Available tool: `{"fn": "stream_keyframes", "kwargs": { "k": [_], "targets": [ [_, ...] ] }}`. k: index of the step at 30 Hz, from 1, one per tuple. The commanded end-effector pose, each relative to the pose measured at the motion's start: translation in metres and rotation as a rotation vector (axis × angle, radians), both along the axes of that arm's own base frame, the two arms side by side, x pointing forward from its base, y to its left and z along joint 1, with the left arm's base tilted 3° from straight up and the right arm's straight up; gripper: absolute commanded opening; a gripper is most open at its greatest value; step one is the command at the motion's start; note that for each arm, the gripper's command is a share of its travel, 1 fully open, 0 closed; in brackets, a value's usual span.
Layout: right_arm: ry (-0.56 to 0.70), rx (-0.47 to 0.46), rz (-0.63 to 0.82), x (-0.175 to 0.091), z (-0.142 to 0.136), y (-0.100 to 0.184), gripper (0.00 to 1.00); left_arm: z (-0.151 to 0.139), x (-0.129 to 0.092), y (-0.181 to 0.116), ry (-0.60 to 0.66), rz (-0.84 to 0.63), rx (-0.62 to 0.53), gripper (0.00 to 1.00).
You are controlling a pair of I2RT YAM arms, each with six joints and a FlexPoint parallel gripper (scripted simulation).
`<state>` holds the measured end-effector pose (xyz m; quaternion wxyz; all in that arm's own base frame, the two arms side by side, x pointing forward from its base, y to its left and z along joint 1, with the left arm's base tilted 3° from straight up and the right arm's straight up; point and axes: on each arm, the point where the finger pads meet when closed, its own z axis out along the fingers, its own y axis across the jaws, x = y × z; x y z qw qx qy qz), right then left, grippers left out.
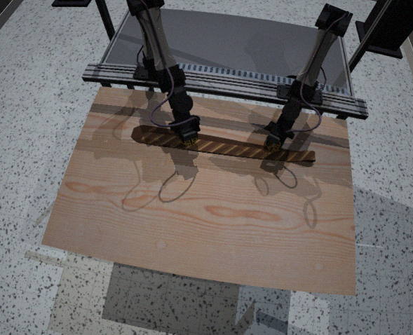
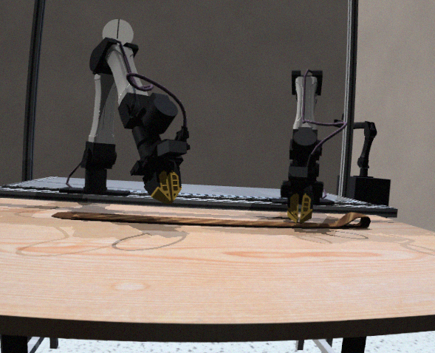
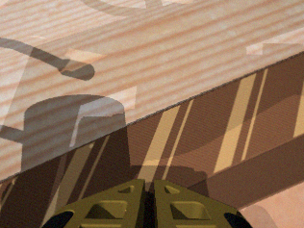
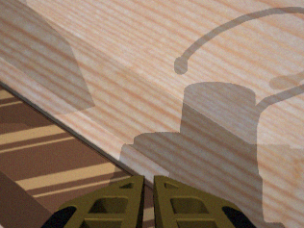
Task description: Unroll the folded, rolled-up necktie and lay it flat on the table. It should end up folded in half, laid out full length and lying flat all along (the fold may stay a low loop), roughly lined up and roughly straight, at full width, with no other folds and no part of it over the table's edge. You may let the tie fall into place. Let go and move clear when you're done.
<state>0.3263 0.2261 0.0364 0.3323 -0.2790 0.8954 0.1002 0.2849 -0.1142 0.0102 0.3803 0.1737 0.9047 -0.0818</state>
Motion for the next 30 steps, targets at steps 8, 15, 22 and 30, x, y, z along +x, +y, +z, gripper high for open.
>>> {"fn": "stream_keyframes", "kwargs": {
  "k": [8,15,22,30],
  "targets": [
    [0.008,0.0,0.003,0.001,-0.012,0.005,0.07,-0.015,-0.012,0.006,0.056,0.004,0.018,0.07],
    [0.008,0.0,0.003,0.001,-0.018,0.005,0.07,-0.015,-0.012,0.006,0.056,0.004,0.018,0.07],
    [0.008,0.0,0.003,0.001,-0.027,0.005,0.07,-0.015,-0.012,0.006,0.056,0.004,0.018,0.07],
    [0.008,0.0,0.003,0.001,-0.036,0.005,0.07,-0.015,-0.012,0.006,0.056,0.004,0.018,0.07]
  ]
}}
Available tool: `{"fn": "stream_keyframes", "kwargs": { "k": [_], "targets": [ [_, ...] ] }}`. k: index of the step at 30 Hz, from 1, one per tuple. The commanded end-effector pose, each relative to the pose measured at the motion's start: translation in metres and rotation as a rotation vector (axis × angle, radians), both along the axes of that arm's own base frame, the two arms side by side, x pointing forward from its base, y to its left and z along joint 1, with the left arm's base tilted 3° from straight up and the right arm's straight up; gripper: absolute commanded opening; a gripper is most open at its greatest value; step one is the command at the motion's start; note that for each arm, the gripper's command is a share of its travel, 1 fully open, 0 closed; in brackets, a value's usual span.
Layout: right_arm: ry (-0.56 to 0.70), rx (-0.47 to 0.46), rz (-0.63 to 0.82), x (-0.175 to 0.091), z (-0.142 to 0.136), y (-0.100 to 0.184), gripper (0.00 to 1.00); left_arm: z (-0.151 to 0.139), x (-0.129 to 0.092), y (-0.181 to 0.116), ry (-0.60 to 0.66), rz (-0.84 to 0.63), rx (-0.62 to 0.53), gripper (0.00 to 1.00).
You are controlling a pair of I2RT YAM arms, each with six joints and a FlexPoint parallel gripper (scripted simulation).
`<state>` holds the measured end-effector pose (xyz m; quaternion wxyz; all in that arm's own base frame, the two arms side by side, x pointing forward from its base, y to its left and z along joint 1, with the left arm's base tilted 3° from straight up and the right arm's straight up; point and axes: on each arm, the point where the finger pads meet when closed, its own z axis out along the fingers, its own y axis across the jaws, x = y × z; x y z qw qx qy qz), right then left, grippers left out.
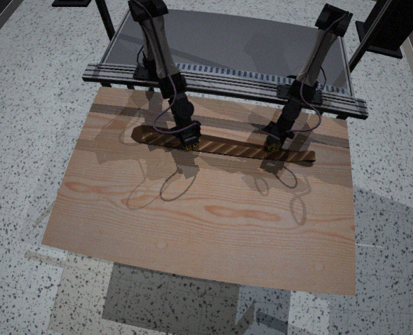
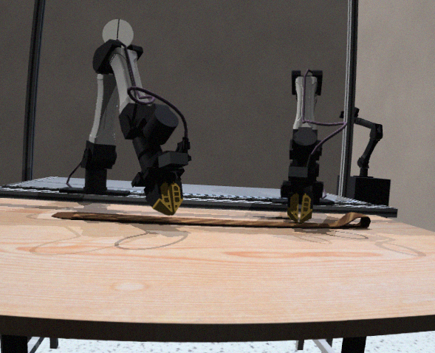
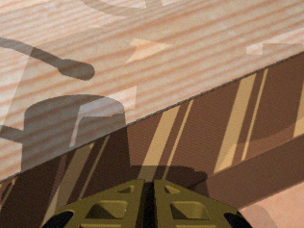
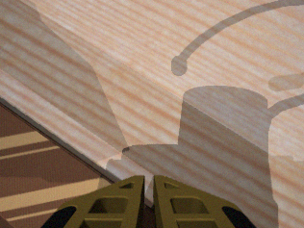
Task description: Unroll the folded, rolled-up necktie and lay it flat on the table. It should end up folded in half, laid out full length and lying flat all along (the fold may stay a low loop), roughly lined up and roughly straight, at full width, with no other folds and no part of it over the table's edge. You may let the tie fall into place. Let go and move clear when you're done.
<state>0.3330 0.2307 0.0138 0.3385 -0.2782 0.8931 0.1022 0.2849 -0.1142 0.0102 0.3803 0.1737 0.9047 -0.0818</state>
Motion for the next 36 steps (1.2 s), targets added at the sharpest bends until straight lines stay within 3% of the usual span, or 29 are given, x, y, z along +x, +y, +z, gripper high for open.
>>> {"fn": "stream_keyframes", "kwargs": {
  "k": [1,36],
  "targets": [
    [0.02,-0.008,0.003,-0.0056,-0.0137,0.0007,0.07,-0.0154,-0.0117,0.0056,0.056,0.004,0.018,0.07],
    [0.02,-0.008,0.003,-0.0056,-0.0219,0.0007,0.07,-0.0154,-0.0117,0.0056,0.056,0.004,0.018,0.07]
  ]
}}
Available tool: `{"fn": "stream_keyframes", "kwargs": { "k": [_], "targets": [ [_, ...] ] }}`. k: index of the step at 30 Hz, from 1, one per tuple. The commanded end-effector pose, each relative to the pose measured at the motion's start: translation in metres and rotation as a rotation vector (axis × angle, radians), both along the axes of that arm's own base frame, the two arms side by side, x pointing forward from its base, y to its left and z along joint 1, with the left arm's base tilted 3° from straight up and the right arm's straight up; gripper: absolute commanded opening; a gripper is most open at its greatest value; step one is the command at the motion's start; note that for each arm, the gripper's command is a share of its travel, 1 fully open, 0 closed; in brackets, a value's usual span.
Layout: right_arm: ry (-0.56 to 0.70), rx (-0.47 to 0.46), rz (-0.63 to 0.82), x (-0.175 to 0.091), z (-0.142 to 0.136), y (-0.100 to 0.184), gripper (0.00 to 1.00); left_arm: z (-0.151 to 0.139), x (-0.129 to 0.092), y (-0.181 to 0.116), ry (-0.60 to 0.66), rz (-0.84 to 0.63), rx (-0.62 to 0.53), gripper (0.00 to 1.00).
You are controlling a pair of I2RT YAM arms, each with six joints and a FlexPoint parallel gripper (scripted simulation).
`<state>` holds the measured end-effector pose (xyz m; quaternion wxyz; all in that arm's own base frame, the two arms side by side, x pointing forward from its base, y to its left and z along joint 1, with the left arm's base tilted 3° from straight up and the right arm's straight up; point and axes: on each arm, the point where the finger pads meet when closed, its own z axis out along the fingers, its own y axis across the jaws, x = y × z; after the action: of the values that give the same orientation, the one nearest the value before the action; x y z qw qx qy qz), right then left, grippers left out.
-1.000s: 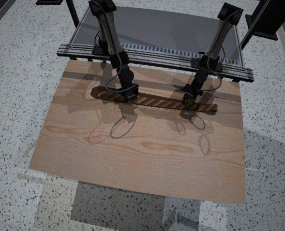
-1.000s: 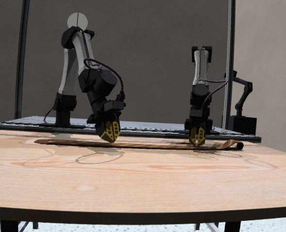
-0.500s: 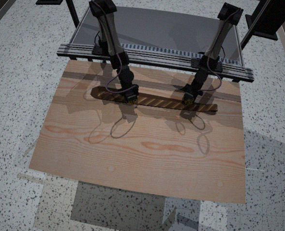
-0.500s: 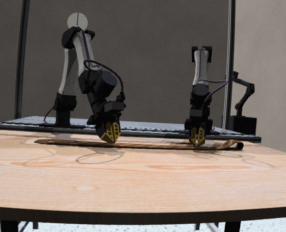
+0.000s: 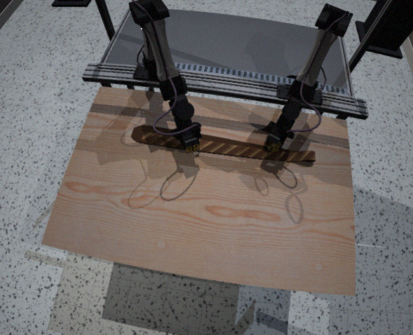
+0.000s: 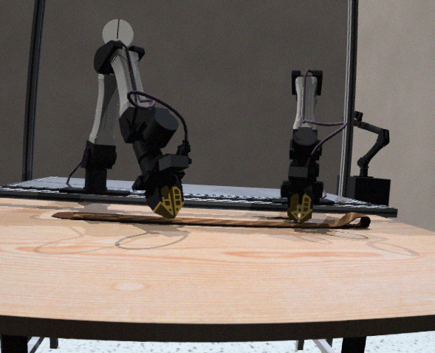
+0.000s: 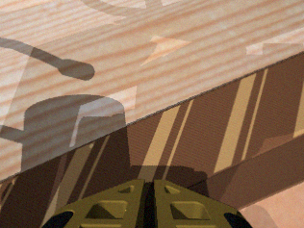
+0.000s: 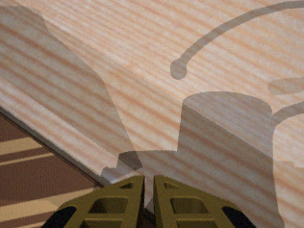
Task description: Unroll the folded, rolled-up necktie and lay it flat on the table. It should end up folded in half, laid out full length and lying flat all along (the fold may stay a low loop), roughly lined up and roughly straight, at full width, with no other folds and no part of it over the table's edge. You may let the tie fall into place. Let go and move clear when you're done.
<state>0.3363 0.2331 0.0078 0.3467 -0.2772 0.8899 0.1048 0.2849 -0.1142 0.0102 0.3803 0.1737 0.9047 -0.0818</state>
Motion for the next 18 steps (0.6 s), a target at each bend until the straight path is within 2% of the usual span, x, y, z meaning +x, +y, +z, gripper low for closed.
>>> {"fn": "stream_keyframes", "kwargs": {
  "k": [1,18],
  "targets": [
    [0.035,-0.018,0.003,-0.009,-0.0169,-0.0016,0.07,-0.0154,-0.0117,0.0056,0.056,0.004,0.018,0.07],
    [0.035,-0.018,0.003,-0.0089,-0.026,-0.0016,0.07,-0.0154,-0.0117,0.0056,0.056,0.004,0.018,0.07]
  ]
}}
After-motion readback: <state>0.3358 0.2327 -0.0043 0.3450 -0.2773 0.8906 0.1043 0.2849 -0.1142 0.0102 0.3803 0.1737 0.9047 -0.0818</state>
